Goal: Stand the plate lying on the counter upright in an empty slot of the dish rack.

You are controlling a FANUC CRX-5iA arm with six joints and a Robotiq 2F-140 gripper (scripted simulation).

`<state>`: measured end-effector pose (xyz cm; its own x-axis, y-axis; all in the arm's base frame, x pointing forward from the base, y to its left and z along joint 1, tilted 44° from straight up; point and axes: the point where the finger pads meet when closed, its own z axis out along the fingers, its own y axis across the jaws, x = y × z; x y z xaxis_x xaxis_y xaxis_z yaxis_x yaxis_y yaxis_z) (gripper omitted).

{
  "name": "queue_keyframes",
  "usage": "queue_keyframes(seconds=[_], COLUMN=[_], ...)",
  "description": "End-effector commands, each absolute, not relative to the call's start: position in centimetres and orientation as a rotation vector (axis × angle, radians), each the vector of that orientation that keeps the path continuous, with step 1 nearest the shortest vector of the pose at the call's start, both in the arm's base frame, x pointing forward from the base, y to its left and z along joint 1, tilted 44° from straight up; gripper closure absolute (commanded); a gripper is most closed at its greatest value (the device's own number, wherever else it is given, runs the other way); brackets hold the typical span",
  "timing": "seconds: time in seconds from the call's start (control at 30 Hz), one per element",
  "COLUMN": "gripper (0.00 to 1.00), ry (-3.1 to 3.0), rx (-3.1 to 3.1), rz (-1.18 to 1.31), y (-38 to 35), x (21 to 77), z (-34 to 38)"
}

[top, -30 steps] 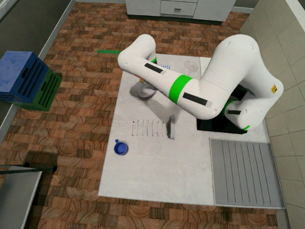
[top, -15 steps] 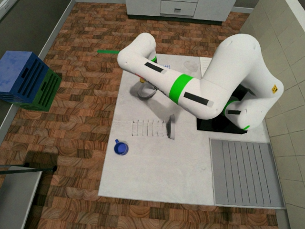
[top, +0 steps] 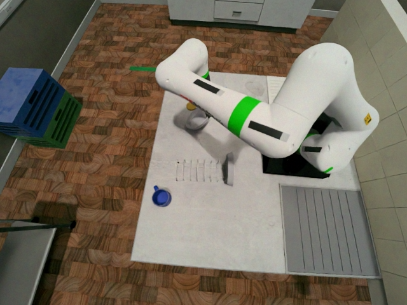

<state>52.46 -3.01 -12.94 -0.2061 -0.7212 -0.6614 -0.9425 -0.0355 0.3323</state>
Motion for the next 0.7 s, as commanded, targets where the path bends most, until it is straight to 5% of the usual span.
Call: queue_keyframes(seconds=[0.0, 0.67], gripper=[0.9, 0.9], ry=[1.954, 1.955], rx=[-1.764, -1.764], rz=[1.083, 1.083], y=[-3.7, -7.1], x=[52.6, 52.9], z=[-12.3, -8.7])
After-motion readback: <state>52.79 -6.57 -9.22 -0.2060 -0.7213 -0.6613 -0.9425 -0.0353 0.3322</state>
